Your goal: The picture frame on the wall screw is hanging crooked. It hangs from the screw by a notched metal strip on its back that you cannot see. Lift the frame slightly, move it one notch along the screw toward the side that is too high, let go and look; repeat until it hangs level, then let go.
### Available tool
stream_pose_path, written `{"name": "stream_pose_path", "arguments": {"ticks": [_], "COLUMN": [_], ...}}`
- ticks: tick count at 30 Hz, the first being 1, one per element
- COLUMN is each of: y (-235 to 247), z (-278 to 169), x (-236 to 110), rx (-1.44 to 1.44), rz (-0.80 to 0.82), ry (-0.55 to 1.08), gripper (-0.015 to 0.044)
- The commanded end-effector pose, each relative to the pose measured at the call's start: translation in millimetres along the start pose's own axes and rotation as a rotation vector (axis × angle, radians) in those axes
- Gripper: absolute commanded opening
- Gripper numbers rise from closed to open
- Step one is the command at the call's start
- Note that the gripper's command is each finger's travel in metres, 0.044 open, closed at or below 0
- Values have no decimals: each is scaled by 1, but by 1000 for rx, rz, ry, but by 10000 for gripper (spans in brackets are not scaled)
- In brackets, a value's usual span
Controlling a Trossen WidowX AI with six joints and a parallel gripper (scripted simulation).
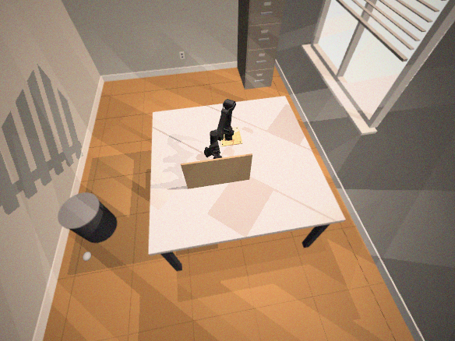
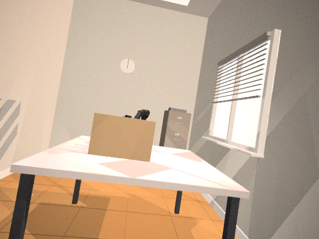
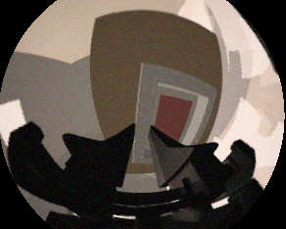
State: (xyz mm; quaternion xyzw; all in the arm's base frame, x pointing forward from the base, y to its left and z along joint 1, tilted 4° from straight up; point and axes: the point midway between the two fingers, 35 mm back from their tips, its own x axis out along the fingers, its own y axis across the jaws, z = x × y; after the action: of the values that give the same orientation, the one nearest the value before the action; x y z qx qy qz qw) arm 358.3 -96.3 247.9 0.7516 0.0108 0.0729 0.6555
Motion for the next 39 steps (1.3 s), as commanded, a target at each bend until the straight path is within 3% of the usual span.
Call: {"name": "stream_pose_path", "arguments": {"ticks": [1,39], "y": [0,-2], "z": [0,0], "x": [0,0], "rx": [0,-156], "rz": [0,-1], "ry": [0,-1], "gripper": [0,0]}}
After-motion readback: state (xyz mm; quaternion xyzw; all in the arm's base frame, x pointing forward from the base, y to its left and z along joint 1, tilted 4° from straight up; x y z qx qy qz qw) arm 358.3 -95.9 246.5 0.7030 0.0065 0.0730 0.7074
